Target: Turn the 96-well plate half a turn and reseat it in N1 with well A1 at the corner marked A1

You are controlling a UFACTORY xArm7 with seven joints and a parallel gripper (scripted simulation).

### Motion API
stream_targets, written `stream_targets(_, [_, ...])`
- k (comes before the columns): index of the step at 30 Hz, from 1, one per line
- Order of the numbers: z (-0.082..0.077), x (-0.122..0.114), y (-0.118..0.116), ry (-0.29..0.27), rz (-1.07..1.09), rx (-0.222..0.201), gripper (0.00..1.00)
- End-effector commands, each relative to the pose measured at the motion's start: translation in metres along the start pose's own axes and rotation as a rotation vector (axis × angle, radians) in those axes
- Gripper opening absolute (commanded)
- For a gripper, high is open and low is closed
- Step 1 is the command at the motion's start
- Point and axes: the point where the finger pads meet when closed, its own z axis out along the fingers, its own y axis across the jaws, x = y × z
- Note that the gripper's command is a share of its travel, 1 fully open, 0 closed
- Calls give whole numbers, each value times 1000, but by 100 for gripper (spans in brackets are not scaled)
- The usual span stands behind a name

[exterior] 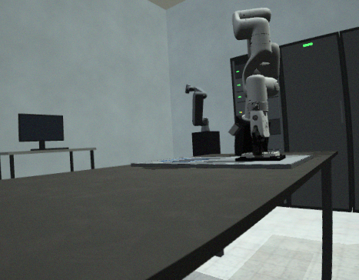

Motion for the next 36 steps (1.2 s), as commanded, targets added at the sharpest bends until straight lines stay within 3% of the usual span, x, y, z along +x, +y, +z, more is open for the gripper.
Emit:
stream_targets(1, [-1,0,-2,0,0,3,100])
stream_targets(12, [-1,0,-2,0,0,3,100])
stream_targets(13, [-1,0,-2,0,0,3,0])
stream_targets(36, [-1,0,-1,0,0,3,0])
